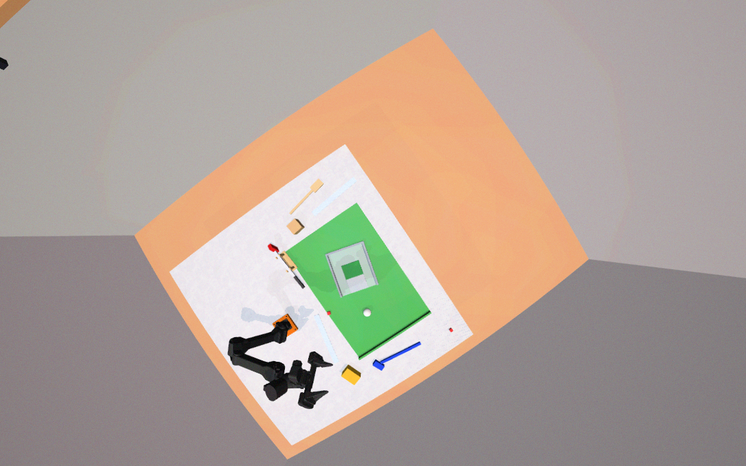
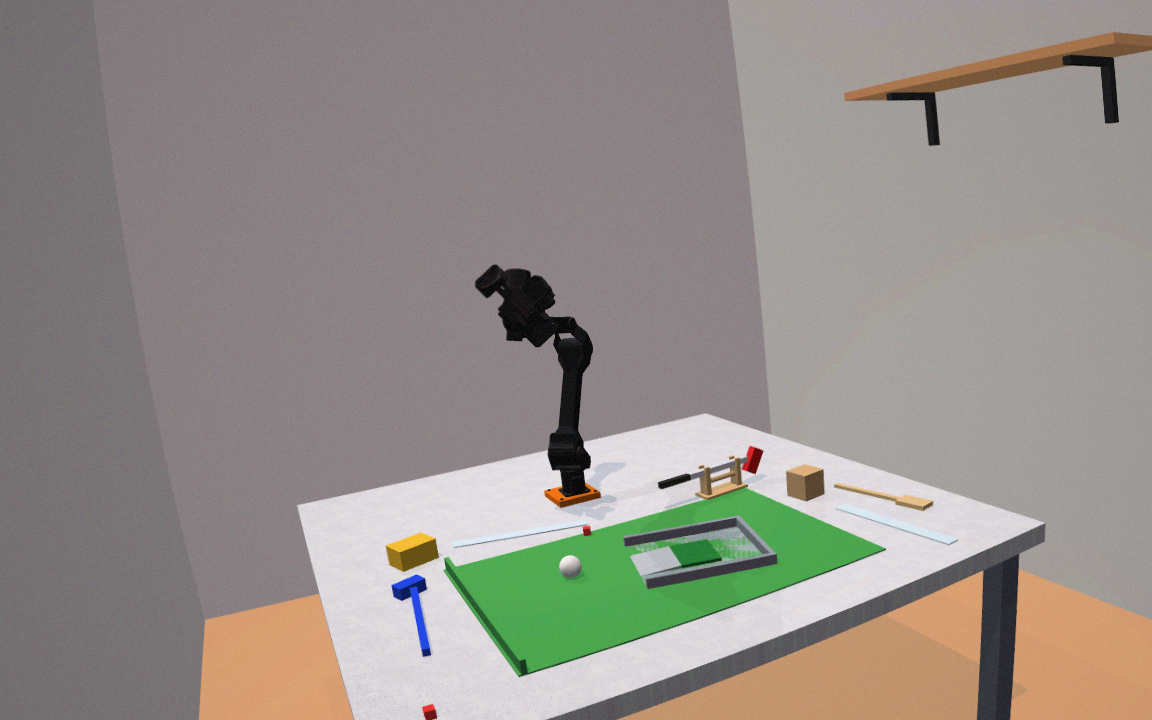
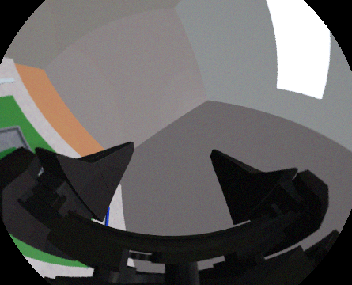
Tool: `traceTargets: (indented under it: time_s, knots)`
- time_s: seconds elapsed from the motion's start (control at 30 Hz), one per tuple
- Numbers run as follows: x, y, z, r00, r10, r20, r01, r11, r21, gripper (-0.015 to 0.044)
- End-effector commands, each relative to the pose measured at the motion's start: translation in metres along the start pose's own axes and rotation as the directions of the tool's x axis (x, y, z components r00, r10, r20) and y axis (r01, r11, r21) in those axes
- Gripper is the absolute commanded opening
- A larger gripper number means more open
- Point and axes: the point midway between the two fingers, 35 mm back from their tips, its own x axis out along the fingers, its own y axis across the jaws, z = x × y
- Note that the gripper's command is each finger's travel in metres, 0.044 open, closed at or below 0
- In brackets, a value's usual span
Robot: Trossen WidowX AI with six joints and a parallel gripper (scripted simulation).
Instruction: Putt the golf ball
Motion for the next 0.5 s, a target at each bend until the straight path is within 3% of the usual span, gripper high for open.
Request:
traceTargets:
  time_s: [0.0,0.23,0.47]
  knots:
    - [0.017,0.053,-0.011,0.987,0.157,-0.028,-0.155,0.986,0.069,0.044]
    - [0.025,0.167,-0.006,0.872,0.488,-0.028,-0.479,0.865,0.151,0.044]
    - [-0.008,0.282,0.019,0.623,0.782,0.0,-0.773,0.616,0.151,0.044]
